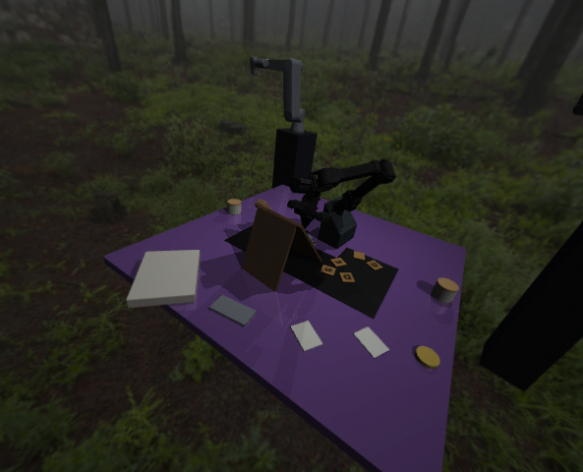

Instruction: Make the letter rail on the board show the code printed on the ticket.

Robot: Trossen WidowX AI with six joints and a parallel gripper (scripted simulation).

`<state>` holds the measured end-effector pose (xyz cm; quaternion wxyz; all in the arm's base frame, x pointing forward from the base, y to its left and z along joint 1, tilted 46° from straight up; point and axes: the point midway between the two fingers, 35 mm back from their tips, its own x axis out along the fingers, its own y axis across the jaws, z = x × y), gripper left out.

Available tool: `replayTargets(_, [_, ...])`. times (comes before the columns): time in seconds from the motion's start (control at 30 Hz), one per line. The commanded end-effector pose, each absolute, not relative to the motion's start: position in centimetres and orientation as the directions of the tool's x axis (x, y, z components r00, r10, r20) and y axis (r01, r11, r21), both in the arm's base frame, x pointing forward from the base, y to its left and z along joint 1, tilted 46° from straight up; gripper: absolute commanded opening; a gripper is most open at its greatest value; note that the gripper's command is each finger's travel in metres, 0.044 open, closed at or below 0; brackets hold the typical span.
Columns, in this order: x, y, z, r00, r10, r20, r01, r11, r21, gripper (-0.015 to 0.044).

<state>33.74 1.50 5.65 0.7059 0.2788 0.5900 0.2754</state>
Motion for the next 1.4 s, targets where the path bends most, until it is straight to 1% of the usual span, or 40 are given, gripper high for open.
replayTargets(0.0, [33.4,1.3,5.9,0.154,0.714,-0.683,-0.062,0.697,0.714,0.0])
replayTargets(0.07, [33.4,1.3,5.9,0.154,0.714,-0.683,-0.062,0.697,0.714,0.0])
replayTargets(0.13, [33.4,1.0,6.0,0.163,0.721,-0.673,-0.106,0.691,0.715,0.0053])
replayTargets(0.2, [32.8,-0.1,6.8,0.189,0.732,-0.654,-0.236,0.681,0.693,0.0105])
replayTargets(0.3, [31.7,-1.8,8.1,0.237,0.746,-0.622,-0.437,0.654,0.617,0.0184])
replayTargets(0.47, [29.9,-4.2,10.3,0.326,0.757,-0.566,-0.708,0.592,0.384,0.0315])
replayTargets(0.63, [28.0,-6.4,12.5,0.426,0.75,-0.506,-0.854,0.518,0.047,0.044])
replayTargets(0.8, [26.0,-8.2,14.6,0.532,0.721,-0.445,-0.845,0.42,-0.33,0.044])
replayTargets(0.87, [25.5,-8.6,15.2,0.56,0.709,-0.428,-0.817,0.388,-0.426,0.044])
replayTargets(1.37, [25.5,-8.7,15.2,0.563,0.708,-0.426,-0.813,0.384,-0.438,0.044])
